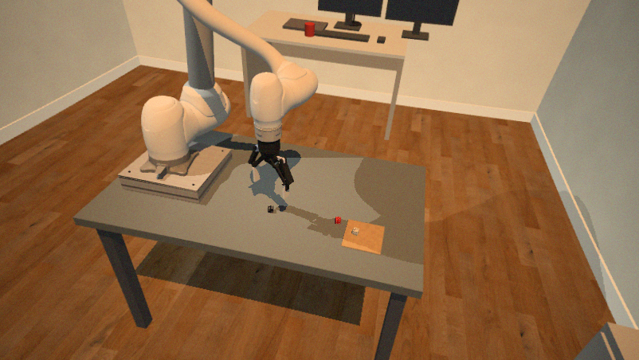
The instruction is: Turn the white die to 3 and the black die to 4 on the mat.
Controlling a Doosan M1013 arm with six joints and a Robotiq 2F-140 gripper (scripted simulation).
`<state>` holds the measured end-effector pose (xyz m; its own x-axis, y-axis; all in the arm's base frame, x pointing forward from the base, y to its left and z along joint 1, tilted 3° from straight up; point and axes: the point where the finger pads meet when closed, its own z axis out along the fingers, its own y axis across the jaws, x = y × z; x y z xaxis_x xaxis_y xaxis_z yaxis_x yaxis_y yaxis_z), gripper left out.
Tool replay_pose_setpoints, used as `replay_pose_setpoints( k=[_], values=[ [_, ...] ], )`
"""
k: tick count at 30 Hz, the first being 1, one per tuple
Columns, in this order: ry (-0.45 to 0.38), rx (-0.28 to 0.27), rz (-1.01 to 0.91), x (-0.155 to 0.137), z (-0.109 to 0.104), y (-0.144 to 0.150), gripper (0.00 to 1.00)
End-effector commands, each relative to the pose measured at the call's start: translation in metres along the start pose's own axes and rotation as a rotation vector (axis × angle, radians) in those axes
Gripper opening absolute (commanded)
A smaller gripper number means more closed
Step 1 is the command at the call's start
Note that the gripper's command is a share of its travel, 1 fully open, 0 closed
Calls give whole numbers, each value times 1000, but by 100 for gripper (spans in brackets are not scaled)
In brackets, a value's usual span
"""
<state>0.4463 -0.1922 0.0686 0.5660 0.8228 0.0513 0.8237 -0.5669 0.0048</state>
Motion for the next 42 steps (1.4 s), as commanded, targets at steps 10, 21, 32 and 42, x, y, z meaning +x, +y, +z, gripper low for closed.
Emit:
replay_pose_setpoints(
  k=[10,21,32,42],
  values=[
    [-8,4,491,0,9,-5,100],
    [-7,4,808,0,13,-6,100],
    [-7,5,881,0,14,-6,29],
    [-7,5,881,0,14,-6,29]
  ],
)
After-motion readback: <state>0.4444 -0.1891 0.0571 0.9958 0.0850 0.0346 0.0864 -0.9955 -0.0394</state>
